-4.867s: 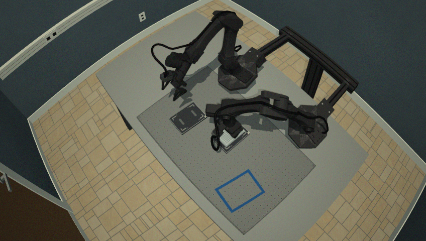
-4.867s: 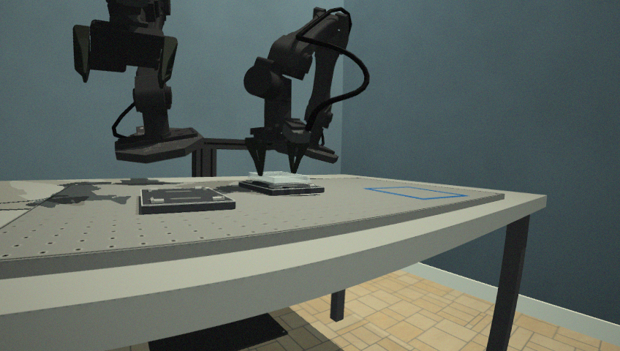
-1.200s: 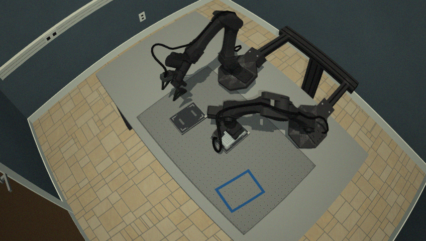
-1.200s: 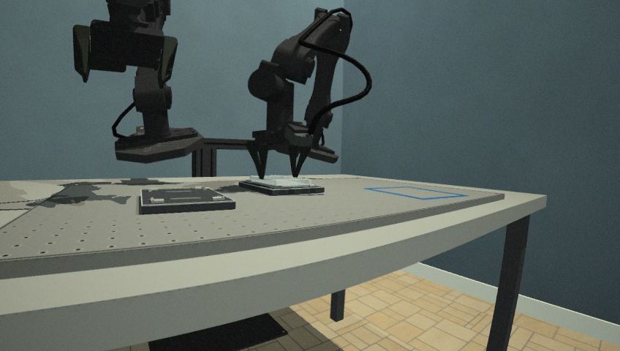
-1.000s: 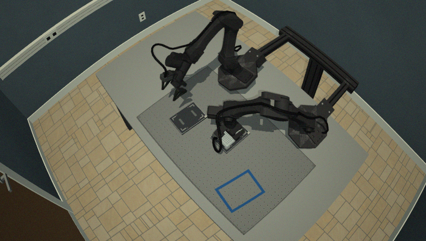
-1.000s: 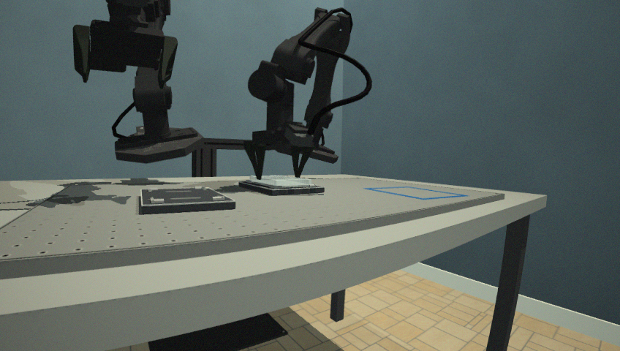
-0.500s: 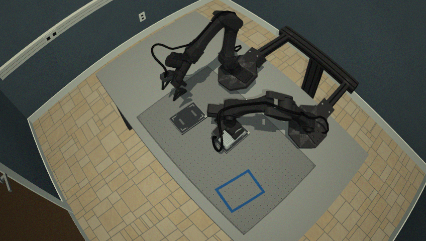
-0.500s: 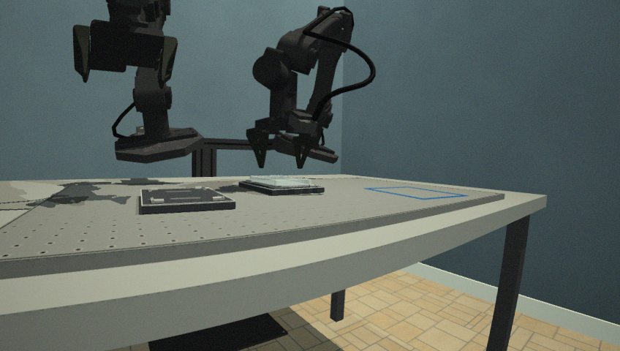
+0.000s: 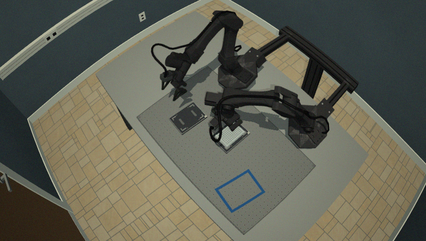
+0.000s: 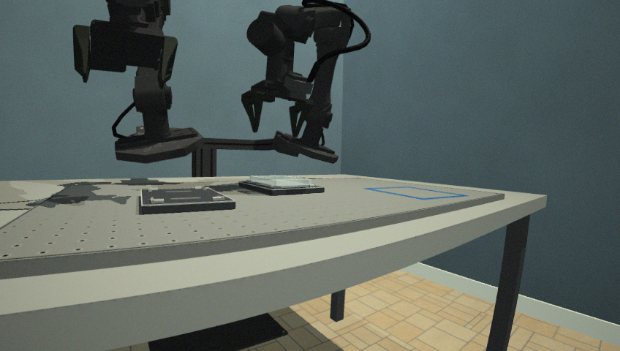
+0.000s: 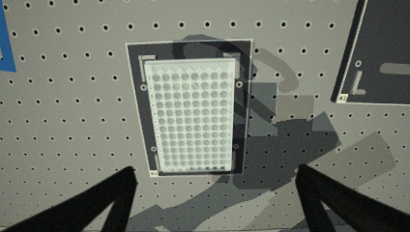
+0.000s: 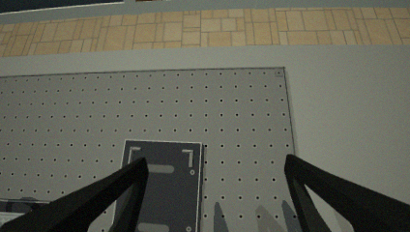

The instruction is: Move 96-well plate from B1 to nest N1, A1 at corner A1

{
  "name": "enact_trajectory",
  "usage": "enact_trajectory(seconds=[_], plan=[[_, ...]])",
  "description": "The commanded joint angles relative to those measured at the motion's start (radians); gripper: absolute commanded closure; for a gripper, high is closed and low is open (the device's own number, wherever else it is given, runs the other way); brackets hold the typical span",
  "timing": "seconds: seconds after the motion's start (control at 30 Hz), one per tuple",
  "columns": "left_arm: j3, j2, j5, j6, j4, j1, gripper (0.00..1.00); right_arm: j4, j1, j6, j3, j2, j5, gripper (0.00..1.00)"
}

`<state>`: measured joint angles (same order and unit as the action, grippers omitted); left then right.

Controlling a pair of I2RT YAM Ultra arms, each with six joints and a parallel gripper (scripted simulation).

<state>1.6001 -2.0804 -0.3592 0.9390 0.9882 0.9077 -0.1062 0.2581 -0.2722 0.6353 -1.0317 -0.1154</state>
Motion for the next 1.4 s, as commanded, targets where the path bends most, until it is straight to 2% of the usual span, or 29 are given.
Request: enact_trajectory(seconds=[0.0,0.33,0.5,0.67,0.83,0.9,0.97,1.17,1.27,1.37], plan=[[0.047,0.023,-0.004,0.037,0.132,0.017,0.00,-0.005,0.004,-0.003,0.021,0.018,-0.005,0.00],[0.027,0.007,-0.015,0.021,0.112,0.008,0.00,-0.018,0.001,0.011,0.021,0.017,0.017,0.00],[-0.058,0.086,-0.080,-0.051,0.012,-0.016,0.00,-0.023,-0.103,0.050,0.005,-0.021,0.105,0.00],[-0.241,0.253,-0.163,-0.174,-0.099,-0.075,0.00,-0.044,-0.324,0.088,-0.042,-0.073,0.219,0.00],[-0.456,0.451,-0.203,-0.376,-0.248,-0.185,0.00,-0.043,-0.561,0.140,-0.080,-0.158,0.338,0.00],[-0.456,0.451,-0.203,-0.376,-0.248,-0.185,0.00,-0.043,-0.561,0.140,-0.080,-0.158,0.338,0.00],[-0.559,0.583,-0.186,-0.499,-0.346,-0.250,0.00,-0.022,-0.686,0.178,-0.078,-0.208,0.383,0.00],[-0.762,0.834,-0.108,-0.789,-0.544,-0.456,0.00,-0.027,-0.945,0.219,-0.121,-0.289,0.486,0.00],[-0.839,0.965,-0.022,-0.934,-0.644,-0.554,0.00,-0.033,-1.054,0.242,-0.132,-0.329,0.530,0.00],[-0.889,1.040,0.090,-1.037,-0.719,-0.659,0.00,-0.034,-1.127,0.263,-0.128,-0.361,0.558,0.00]])
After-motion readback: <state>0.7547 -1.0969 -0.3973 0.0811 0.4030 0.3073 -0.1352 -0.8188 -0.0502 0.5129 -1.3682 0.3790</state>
